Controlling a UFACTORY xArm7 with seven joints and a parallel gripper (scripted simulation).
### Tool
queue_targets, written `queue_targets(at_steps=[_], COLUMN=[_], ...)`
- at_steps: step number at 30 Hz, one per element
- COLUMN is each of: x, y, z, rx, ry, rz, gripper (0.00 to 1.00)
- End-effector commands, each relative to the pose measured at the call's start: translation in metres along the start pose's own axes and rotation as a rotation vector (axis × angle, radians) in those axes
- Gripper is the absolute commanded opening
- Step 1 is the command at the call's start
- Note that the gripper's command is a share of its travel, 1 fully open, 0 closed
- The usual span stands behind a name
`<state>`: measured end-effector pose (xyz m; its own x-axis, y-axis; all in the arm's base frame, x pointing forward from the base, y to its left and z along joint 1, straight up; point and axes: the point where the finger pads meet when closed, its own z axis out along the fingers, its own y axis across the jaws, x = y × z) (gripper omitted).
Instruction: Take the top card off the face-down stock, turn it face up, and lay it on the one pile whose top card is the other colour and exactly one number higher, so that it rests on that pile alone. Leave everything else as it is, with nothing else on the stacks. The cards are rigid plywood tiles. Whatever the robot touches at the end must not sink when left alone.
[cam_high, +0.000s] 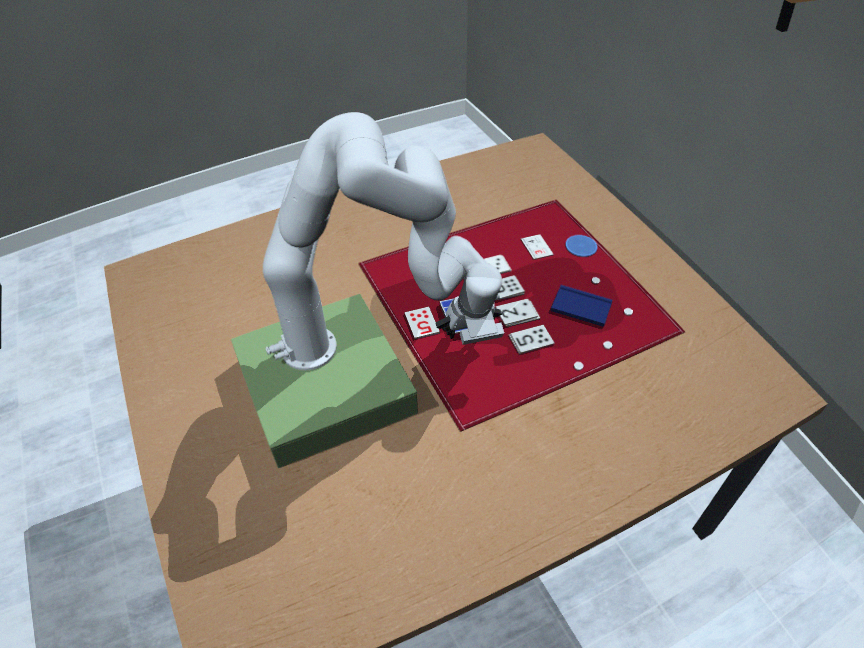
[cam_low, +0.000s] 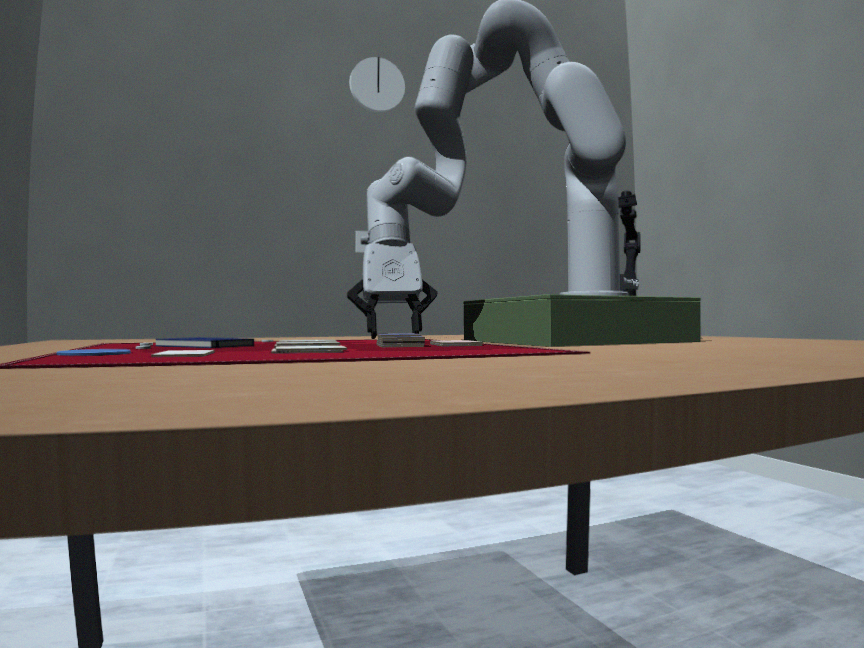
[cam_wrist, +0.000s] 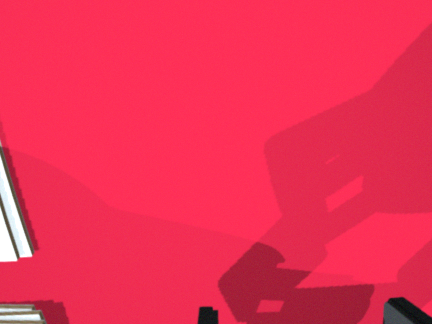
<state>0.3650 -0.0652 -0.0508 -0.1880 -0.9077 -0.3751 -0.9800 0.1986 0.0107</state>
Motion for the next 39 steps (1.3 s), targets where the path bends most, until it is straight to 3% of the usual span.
queue_targets(at_steps=[1,17,39], x=[0.000,-0.005,-0.026], y=[-0.001,-0.001,-0.001], z=[-0.001,-0.013,-0.065], rx=[0.003,0.003,0.003], ry=[0.001,0.001,0.001], rz=[-0.001,-0.001,-0.001], gripper=[0.74,0.74,0.74])
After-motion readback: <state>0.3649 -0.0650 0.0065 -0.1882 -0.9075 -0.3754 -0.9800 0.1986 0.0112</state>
